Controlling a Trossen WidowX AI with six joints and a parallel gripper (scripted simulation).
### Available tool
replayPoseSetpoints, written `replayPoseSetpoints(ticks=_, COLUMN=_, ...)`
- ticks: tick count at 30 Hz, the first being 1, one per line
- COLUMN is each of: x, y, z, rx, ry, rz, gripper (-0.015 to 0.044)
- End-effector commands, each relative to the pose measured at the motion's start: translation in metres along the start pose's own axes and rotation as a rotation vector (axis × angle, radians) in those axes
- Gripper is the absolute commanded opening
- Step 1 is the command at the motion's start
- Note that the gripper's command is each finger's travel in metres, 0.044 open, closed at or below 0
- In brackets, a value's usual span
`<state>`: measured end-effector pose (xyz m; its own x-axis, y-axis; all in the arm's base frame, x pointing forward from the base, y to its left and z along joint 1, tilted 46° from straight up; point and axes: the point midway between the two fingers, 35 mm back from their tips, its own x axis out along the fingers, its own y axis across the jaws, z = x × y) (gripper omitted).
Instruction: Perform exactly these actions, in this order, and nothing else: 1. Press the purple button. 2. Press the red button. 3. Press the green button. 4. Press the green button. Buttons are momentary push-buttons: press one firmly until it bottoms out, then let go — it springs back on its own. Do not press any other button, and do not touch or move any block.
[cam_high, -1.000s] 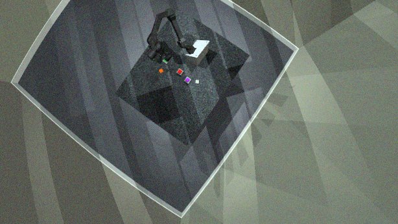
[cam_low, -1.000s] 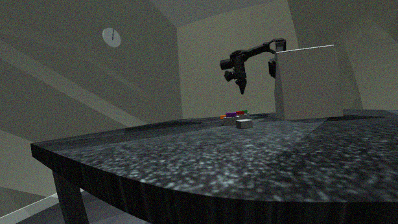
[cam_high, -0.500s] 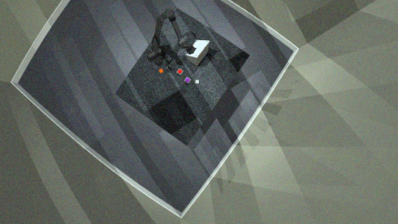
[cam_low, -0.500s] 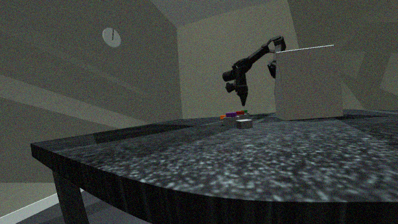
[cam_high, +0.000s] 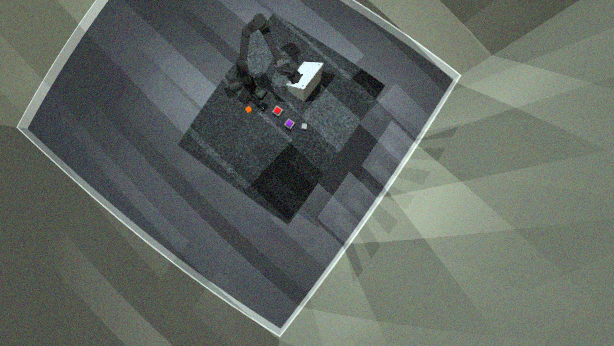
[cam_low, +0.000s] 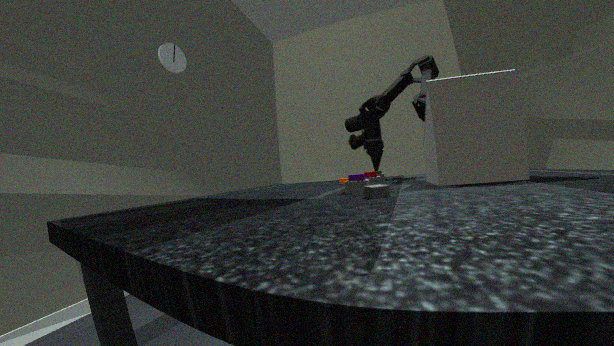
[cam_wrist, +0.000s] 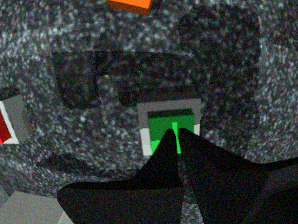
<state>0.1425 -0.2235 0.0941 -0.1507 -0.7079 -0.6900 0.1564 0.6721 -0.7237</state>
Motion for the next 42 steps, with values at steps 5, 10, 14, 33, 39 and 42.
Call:
replayPoseSetpoints(ticks=5, x=0.006, y=0.002, z=-0.002, rx=-0.01, ry=0.005, rz=0.004, gripper=0.002)
replayPoseSetpoints(ticks=10, x=0.006, y=0.002, z=-0.002, rx=-0.01, ry=0.005, rz=0.004, gripper=0.002)
replayPoseSetpoints(ticks=14, x=0.006, y=0.002, z=-0.002, rx=-0.01, ry=0.005, rz=0.004, gripper=0.002)
replayPoseSetpoints(ticks=33, x=-0.022, y=0.002, z=-0.001, rx=-0.01, ry=0.005, rz=0.006, gripper=0.002)
replayPoseSetpoints(ticks=39, x=-0.012, y=0.003, z=-0.001, rx=-0.01, ry=0.005, rz=0.006, gripper=0.002)
replayPoseSetpoints(ticks=42, x=-0.007, y=0.003, z=-0.001, rx=-0.01, ry=0.005, rz=0.006, gripper=0.002)
